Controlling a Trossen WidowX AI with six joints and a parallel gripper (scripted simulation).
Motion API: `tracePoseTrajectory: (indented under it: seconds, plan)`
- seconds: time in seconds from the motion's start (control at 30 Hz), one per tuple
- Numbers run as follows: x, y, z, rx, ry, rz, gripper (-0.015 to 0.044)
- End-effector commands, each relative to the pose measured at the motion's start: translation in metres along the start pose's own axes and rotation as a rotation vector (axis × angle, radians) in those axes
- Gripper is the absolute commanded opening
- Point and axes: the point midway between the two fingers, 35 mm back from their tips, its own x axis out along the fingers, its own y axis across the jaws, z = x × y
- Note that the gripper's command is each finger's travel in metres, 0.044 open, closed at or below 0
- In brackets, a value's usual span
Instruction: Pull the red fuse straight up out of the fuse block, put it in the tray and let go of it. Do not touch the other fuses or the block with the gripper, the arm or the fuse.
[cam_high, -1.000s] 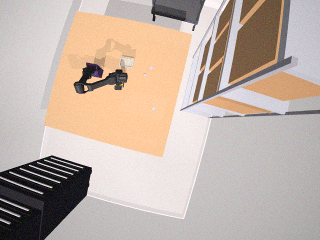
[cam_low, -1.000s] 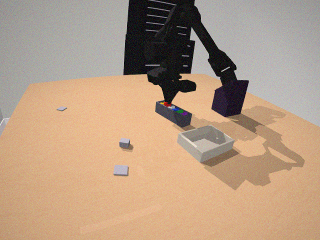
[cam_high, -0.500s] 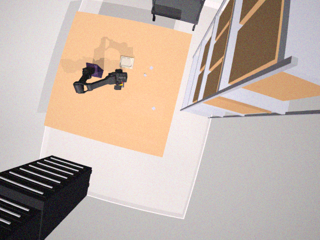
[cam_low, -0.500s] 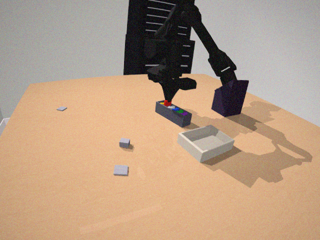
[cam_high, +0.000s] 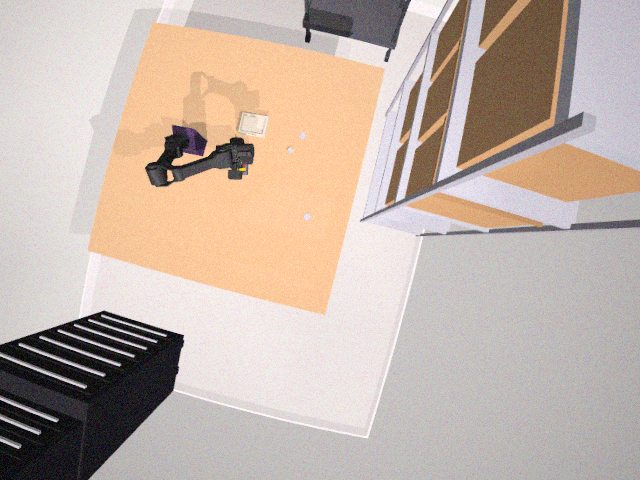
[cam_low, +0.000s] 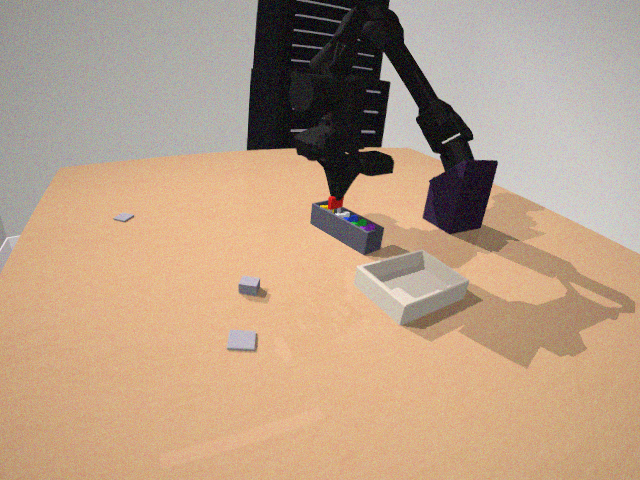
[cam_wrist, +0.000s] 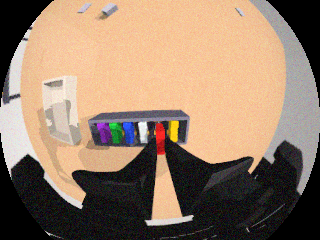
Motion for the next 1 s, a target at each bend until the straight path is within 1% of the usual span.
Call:
tracePoseTrajectory:
  seconds: [0.0,0.77,0.97]
  plan:
    - [-0.003,0.001,0.001,0.003,-0.004,0.003,0.0000]
    - [-0.014,0.001,0.000,0.002,-0.003,0.002,0.0000]
    - [-0.023,0.001,0.000,0.002,-0.003,0.003,0.0000]
